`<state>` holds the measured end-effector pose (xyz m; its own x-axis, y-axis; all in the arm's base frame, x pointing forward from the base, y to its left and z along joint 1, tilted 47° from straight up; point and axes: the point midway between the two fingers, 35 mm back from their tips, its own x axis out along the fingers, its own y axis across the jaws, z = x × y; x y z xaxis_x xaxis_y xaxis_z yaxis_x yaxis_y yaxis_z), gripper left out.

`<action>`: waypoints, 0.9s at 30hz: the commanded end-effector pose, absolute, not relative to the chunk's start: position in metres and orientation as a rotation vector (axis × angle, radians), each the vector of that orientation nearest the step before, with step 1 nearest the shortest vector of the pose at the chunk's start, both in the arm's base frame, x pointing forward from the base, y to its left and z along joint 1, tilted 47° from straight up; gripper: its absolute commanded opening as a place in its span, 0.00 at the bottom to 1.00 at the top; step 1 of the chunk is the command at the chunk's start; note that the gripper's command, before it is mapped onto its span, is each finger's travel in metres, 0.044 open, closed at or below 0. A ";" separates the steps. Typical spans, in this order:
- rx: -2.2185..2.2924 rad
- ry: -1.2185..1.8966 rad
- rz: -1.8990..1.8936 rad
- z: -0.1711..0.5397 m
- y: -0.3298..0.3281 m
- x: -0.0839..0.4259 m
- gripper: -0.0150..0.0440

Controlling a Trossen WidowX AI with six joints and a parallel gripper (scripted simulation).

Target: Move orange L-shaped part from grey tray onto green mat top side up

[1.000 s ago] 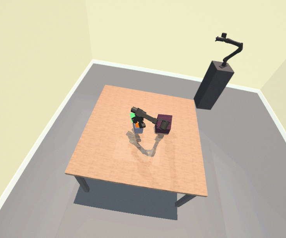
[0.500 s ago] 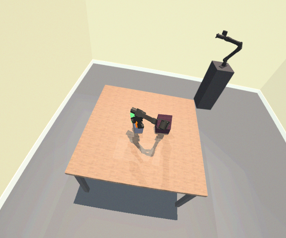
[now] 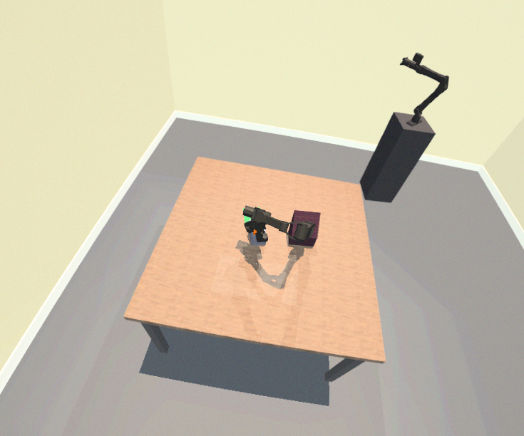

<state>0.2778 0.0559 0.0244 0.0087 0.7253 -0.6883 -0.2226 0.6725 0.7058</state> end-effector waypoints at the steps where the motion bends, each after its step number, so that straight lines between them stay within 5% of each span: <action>1: 0.471 1.382 0.785 0.022 0.059 0.275 0.56; 27: 0.473 1.382 0.786 -0.002 0.085 0.274 0.56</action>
<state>0.2788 0.0830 0.0025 0.0106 0.7310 -0.6823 -0.2274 0.6662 0.7103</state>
